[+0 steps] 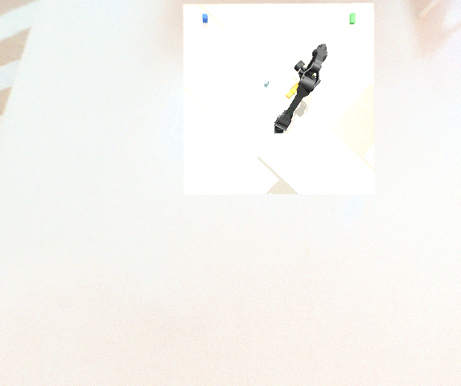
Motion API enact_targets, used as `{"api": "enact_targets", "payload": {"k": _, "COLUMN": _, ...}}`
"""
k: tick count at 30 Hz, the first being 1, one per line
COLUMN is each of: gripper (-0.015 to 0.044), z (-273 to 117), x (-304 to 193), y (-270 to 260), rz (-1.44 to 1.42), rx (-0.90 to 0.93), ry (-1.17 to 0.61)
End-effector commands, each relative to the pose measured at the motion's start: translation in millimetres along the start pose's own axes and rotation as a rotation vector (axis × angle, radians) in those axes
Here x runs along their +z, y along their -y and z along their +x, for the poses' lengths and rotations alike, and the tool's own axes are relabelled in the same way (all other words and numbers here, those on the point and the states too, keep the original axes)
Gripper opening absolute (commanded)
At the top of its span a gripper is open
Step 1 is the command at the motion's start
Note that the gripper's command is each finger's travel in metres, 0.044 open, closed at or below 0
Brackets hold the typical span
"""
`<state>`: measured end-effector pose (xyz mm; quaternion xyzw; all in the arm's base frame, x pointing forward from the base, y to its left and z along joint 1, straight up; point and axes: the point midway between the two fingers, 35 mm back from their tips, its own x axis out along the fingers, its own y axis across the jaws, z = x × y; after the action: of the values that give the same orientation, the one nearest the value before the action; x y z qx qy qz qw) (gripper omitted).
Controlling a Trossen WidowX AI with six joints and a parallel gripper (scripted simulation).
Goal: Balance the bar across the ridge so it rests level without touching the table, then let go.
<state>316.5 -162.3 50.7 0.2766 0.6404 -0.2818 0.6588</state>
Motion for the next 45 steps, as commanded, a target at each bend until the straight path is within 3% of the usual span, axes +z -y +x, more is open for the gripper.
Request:
{"api": "enact_targets", "payload": {"k": 1, "gripper": 0.0000, "z": -7.6, "x": 1.1, "y": -0.4, "rz": -0.001, "rx": 0.001, "ry": 0.001}}
{"api": "enact_targets", "payload": {"k": 32, "gripper": 0.0000, "z": -86.9, "x": 0.2, "y": -0.3, "rz": -0.006, "rx": 0.005, "ry": -0.001}}
{"api": "enact_targets", "payload": {"k": 45, "gripper": 0.0000, "z": -88.9, "x": -20.4, "y": -36.7, "rz": 0.198, "rx": 0.008, "ry": -0.003}}
